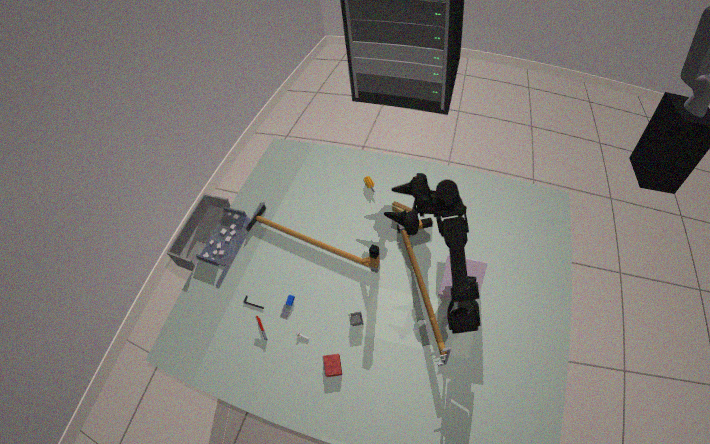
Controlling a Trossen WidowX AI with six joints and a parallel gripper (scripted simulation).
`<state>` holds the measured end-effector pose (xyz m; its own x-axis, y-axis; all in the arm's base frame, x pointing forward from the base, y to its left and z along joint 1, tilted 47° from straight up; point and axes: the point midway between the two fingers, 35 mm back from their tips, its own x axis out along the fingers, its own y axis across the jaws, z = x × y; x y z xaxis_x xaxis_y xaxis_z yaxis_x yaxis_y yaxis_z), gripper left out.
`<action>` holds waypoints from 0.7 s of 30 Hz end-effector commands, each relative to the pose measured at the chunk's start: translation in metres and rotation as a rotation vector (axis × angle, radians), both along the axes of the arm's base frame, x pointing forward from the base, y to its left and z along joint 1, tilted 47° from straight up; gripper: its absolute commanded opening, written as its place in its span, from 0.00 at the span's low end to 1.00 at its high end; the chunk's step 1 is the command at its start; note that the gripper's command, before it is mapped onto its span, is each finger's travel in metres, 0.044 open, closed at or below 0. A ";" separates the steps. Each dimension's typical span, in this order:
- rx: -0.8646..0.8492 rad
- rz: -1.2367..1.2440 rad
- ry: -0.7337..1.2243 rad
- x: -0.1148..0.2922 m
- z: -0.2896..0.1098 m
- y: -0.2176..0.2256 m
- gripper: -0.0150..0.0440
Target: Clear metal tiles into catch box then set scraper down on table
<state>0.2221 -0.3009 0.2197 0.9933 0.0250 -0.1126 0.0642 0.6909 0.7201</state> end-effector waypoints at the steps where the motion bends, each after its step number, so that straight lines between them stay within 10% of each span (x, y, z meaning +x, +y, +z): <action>1: 0.005 0.003 -0.002 0.000 0.000 0.001 1.00; 21: 0.063 0.045 0.054 0.036 -0.011 -0.014 1.00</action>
<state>0.2482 -0.3106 0.2122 0.9870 0.0679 -0.1457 0.0664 0.6530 0.7544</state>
